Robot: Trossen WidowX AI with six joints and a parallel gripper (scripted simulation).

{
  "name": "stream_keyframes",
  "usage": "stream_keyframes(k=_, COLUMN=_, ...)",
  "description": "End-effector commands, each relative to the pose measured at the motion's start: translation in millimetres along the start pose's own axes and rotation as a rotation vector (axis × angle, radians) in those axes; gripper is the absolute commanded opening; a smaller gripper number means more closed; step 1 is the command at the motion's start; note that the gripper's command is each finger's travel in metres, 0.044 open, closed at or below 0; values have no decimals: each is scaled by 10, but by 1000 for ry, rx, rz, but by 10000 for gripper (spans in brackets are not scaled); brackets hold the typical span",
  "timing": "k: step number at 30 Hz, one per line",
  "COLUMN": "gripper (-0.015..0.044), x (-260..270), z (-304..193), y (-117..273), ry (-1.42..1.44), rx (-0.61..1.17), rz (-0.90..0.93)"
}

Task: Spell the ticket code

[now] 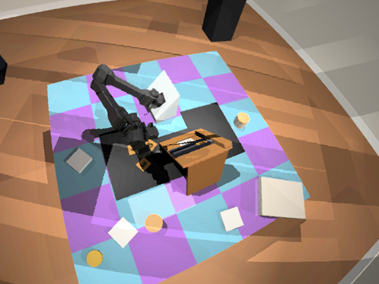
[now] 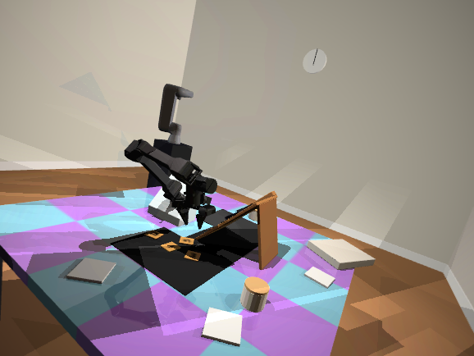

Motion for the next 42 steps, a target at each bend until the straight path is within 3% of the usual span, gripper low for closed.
stream_keyframes(k=1, gripper=340, x=402, z=-221, y=-288, ry=-12, rx=49, rz=131)
stream_keyframes(k=13, gripper=340, x=568, z=-321, y=-381, ry=-19, rx=61, rz=181)
stream_keyframes(k=22, gripper=340, x=630, z=-356, y=-686, ry=-19, rx=64, rz=181)
stream_keyframes(k=42, gripper=340, x=635, z=-365, y=-697, ry=-19, rx=64, rz=181)
Point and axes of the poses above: the point midway between the two fingers, 35 mm back from their tips, its own y axis back along the fingers, its own x axis across the jaws, z = x × y, the point moved 4 cm from there along y, back along the fingers, and after that the axes turned 10 degrees about y, right-handed, at the moved point
